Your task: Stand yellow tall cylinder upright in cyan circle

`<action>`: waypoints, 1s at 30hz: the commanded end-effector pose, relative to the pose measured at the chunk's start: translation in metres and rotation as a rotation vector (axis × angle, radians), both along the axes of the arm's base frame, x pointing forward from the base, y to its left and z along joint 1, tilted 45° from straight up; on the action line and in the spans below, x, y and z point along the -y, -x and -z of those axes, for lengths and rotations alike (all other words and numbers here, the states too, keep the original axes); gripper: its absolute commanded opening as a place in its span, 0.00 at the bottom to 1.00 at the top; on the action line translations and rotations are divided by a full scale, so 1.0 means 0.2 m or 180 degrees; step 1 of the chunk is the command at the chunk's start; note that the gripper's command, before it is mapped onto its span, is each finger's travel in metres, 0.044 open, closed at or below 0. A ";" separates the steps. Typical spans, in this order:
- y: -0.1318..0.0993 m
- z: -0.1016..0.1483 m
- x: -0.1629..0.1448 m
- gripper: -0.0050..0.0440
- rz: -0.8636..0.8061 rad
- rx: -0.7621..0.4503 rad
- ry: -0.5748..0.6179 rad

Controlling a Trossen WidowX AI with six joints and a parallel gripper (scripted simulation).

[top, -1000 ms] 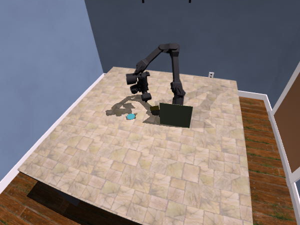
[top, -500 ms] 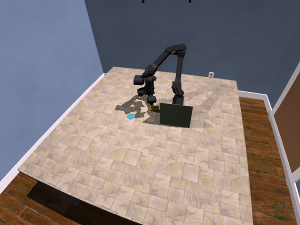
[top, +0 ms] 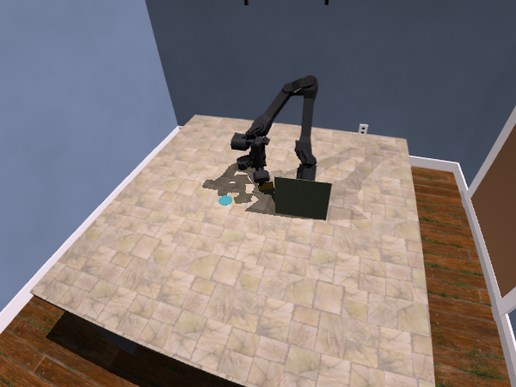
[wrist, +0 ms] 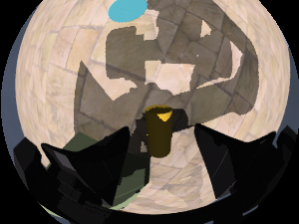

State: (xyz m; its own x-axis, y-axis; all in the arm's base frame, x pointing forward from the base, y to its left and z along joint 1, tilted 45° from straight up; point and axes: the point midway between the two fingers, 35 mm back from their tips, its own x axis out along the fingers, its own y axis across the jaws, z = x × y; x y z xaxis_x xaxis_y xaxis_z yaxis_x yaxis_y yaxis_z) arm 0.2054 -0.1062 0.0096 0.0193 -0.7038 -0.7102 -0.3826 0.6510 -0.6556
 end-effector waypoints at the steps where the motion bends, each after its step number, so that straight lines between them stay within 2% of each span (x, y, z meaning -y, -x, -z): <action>1: 0.01 0.04 0.03 0.74 -0.0002 -0.0051 0.0008; 30: 0.02 0.17 0.16 0.74 -0.0003 -0.0051 0.0013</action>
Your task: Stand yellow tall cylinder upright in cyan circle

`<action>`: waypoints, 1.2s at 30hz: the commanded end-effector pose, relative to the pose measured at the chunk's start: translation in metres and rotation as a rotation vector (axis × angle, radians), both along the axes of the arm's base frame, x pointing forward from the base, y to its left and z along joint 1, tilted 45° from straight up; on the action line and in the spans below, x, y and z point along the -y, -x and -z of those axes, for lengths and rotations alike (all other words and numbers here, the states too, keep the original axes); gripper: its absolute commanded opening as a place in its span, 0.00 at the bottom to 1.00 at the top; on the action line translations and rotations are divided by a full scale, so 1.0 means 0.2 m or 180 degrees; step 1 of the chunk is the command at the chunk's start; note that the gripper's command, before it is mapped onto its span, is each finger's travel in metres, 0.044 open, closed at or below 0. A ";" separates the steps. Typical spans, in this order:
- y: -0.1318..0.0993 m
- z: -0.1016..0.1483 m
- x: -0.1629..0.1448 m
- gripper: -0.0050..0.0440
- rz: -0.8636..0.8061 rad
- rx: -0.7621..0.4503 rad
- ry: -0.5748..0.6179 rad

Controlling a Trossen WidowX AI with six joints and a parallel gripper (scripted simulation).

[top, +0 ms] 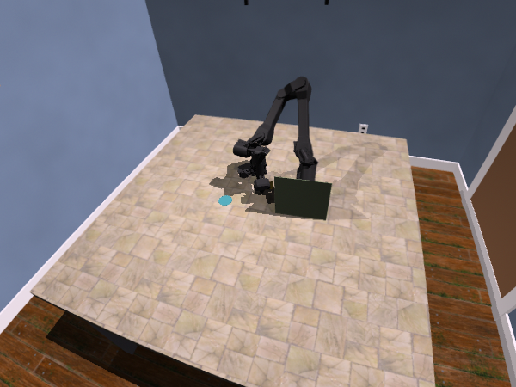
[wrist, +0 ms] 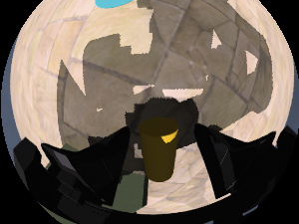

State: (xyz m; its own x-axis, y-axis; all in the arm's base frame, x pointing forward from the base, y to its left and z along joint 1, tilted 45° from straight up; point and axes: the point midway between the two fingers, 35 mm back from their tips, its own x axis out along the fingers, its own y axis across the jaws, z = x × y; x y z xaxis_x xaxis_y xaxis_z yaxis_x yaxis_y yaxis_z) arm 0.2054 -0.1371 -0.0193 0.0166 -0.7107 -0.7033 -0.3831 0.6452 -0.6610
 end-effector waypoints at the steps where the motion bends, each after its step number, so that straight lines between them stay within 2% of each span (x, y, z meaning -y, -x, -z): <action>1: 0.02 0.03 0.01 0.74 -0.0007 -0.0044 -0.0018; 5: 0.02 0.03 0.01 0.74 -0.0007 -0.0044 -0.0018; 7: 0.02 0.03 0.01 0.64 -0.0007 -0.0044 -0.0018; 9: 0.02 0.03 0.01 0.64 -0.0007 -0.0044 -0.0018; 10: 0.02 0.03 0.01 0.60 -0.0007 -0.0044 -0.0018; 24: 0.02 0.03 0.01 0.40 -0.0007 -0.0044 -0.0018; 28: 0.02 0.03 0.01 0.38 -0.0007 -0.0044 -0.0018; 29: 0.02 0.03 0.01 0.33 -0.0007 -0.0044 -0.0018; 36: 0.00 -0.01 -0.05 0.32 -0.0010 -0.0041 -0.0048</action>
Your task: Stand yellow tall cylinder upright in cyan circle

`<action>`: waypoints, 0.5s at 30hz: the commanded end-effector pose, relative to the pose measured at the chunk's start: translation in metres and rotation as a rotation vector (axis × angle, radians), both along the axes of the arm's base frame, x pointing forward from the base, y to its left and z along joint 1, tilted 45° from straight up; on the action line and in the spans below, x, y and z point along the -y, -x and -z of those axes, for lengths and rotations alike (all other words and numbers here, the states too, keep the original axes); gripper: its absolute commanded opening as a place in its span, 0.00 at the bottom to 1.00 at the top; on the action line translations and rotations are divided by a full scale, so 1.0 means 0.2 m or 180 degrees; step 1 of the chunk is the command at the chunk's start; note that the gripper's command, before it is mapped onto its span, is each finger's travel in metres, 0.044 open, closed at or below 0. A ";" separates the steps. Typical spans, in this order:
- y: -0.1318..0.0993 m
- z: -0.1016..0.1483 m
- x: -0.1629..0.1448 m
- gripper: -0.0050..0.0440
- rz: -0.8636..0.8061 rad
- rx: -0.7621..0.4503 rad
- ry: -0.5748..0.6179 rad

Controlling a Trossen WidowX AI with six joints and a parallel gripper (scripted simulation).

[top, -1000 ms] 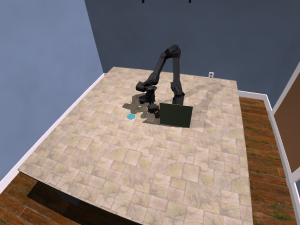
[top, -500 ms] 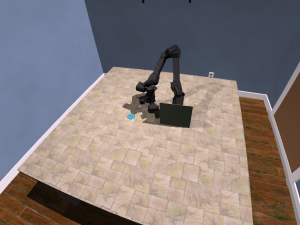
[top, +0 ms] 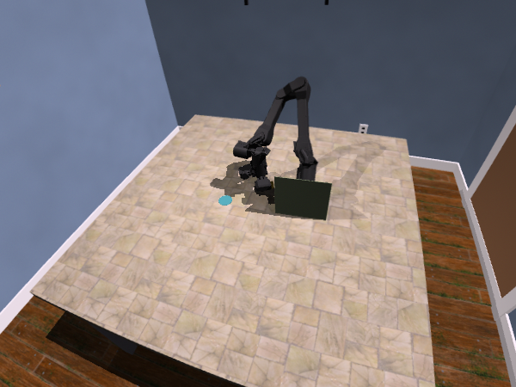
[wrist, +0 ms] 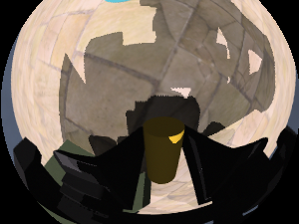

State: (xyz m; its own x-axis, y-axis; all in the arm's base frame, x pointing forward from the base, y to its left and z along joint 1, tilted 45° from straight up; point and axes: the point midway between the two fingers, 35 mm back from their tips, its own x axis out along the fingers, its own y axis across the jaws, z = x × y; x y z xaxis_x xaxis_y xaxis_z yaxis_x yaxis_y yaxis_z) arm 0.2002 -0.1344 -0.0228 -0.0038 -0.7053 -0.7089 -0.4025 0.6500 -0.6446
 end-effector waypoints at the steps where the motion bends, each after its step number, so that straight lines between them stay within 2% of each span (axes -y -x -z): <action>1: -0.03 -0.04 -0.05 0.32 -0.0009 0.0052 -0.0030; 15: -0.05 -0.16 -0.20 0.32 -0.0008 0.0049 -0.0064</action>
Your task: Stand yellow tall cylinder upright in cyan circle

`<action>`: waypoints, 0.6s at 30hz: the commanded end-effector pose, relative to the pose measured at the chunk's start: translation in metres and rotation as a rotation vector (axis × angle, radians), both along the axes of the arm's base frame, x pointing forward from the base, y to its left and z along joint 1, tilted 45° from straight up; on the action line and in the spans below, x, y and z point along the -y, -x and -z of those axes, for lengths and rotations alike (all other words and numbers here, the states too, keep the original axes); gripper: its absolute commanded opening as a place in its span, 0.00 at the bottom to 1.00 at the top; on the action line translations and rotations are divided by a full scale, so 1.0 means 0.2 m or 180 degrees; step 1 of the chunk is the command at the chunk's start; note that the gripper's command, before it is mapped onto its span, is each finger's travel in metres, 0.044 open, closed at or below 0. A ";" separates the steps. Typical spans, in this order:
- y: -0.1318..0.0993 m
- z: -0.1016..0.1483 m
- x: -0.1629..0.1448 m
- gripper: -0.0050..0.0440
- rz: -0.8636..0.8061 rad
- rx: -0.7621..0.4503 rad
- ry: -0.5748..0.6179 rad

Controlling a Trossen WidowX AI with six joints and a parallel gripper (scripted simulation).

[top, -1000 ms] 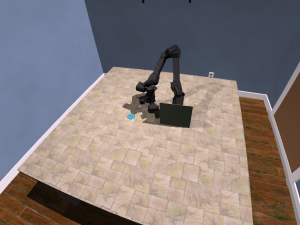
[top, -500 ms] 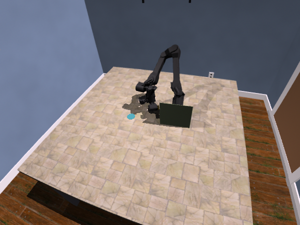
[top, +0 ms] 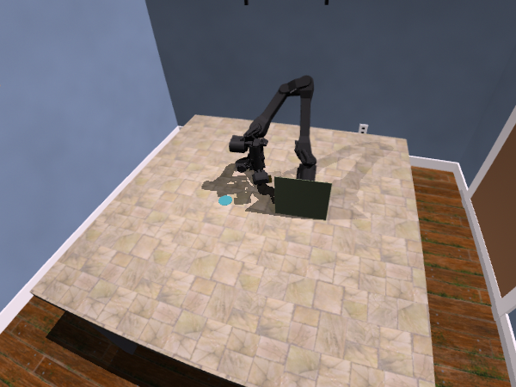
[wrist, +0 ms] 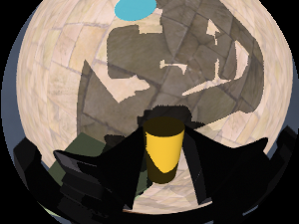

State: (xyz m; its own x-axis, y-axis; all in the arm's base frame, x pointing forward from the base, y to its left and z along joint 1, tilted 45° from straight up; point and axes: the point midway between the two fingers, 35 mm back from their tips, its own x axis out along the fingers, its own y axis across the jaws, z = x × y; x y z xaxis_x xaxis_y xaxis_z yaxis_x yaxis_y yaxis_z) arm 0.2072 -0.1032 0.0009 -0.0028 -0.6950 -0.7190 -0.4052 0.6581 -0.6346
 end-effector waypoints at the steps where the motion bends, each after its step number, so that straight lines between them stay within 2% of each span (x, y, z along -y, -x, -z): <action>1: -0.02 -0.06 -0.05 0.32 0.0001 0.0053 -0.0019; 18: 0.01 -0.25 -0.21 0.32 0.0004 0.0050 0.0025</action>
State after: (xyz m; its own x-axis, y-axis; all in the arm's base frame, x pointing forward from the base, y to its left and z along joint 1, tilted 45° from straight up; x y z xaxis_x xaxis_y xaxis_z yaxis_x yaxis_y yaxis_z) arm 0.2037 -0.0681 0.0396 -0.0035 -0.7026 -0.7116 -0.4058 0.6514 -0.6411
